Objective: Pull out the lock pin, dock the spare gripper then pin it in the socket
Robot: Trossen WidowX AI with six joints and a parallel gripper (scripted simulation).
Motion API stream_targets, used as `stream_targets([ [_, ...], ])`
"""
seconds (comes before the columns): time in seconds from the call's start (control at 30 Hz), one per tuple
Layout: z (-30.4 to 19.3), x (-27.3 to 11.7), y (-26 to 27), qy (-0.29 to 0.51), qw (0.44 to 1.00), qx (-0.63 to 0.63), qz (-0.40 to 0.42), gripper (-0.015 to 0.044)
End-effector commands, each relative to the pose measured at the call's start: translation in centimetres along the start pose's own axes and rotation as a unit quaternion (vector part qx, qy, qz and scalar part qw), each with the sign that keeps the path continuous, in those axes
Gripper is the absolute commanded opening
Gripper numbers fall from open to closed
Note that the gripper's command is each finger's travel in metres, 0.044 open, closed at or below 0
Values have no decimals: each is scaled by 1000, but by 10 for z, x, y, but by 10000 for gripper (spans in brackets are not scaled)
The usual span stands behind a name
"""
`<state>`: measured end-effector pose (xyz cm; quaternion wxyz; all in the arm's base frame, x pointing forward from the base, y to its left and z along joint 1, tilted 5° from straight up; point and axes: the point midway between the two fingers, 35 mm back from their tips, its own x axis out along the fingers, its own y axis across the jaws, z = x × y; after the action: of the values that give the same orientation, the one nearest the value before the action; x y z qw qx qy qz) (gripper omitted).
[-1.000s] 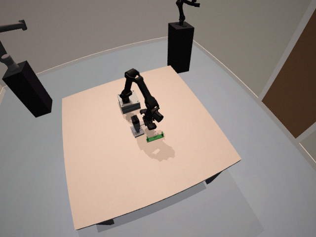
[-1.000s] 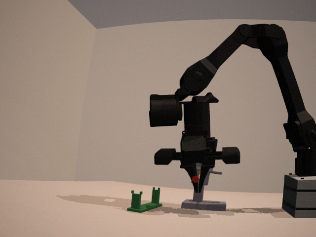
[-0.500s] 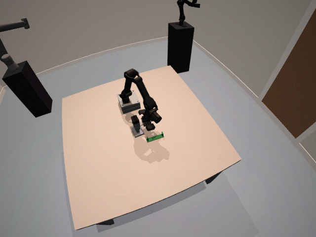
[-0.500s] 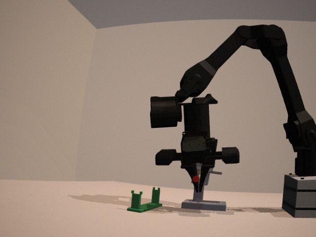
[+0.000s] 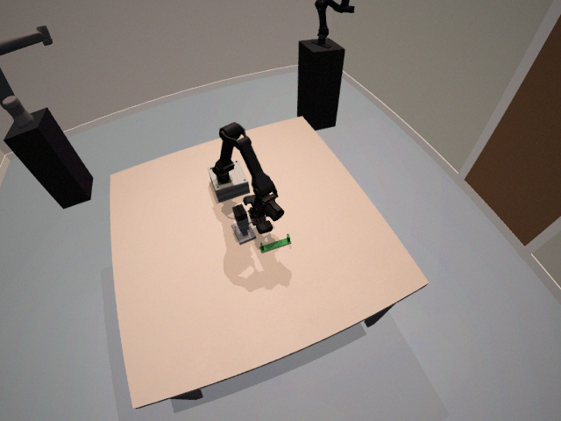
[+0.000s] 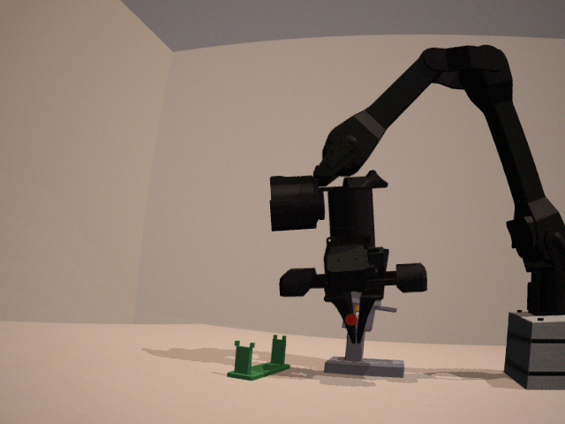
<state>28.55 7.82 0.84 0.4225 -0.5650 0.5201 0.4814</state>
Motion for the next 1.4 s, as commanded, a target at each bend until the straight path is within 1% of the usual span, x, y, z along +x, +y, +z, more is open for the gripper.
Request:
stream_targets([
  [0.0, -3, -1, -1, -2, 1000, -2, -2, 0],
  [0.3, -8, 1, -1, -2, 1000, -3, 1, 0],
  [0.53, -7, 2, 0, 0, 1000, 0, 3, 184],
  [0.57, -7, 2, 0, 0, 1000, 0, 3, 200],
  [0.73, -7, 1, 0, 0, 1000, -1, 3, 200],
  [1.37, 12, -32, 8, 6, 1000, -11, 19, 200],
])
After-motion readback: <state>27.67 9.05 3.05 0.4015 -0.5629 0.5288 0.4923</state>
